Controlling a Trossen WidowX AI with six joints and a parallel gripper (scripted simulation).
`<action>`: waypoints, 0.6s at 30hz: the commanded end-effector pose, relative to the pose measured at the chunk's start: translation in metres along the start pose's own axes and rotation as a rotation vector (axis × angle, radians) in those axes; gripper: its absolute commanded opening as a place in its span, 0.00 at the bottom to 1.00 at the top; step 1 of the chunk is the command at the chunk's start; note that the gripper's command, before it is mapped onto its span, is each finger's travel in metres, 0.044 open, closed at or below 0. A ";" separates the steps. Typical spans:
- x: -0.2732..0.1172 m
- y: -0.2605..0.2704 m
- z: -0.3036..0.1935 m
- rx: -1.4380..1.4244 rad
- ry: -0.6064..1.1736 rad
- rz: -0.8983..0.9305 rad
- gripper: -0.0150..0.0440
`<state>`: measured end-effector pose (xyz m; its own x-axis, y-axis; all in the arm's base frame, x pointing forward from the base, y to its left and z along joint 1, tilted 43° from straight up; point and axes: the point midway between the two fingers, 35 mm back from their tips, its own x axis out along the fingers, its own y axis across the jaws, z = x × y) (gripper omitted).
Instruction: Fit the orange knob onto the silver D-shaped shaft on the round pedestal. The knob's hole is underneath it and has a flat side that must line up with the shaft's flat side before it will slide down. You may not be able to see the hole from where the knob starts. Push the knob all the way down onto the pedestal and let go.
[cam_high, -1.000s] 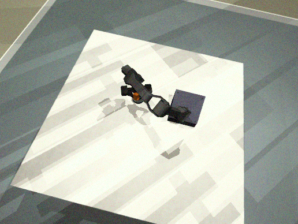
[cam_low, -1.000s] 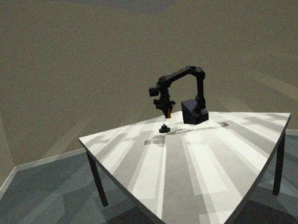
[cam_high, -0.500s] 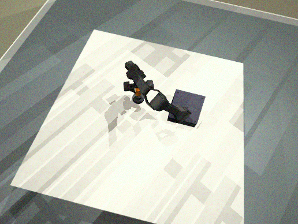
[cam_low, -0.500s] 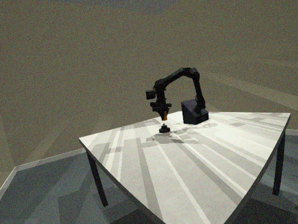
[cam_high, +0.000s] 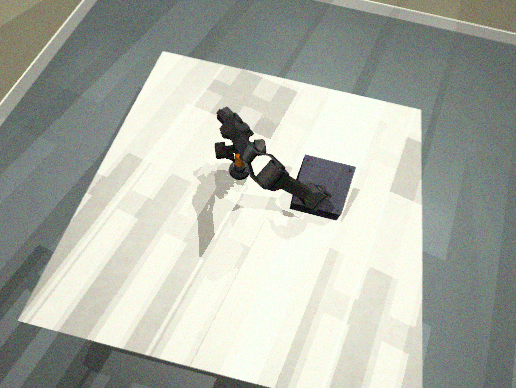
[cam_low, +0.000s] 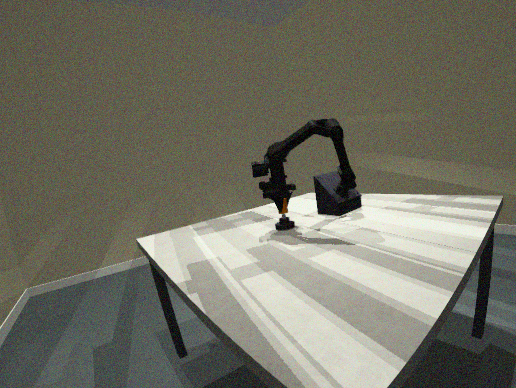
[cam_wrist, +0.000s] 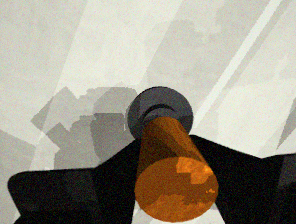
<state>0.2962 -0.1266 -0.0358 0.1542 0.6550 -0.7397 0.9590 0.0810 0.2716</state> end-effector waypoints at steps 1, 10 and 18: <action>0.007 -0.001 0.001 0.007 0.001 0.006 0.25; 0.002 0.001 0.002 0.002 0.001 0.006 0.25; 0.007 0.002 0.001 0.002 0.001 0.006 0.25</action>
<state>0.2978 -0.1237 -0.0408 0.1540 0.6562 -0.7387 0.9593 0.0797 0.2708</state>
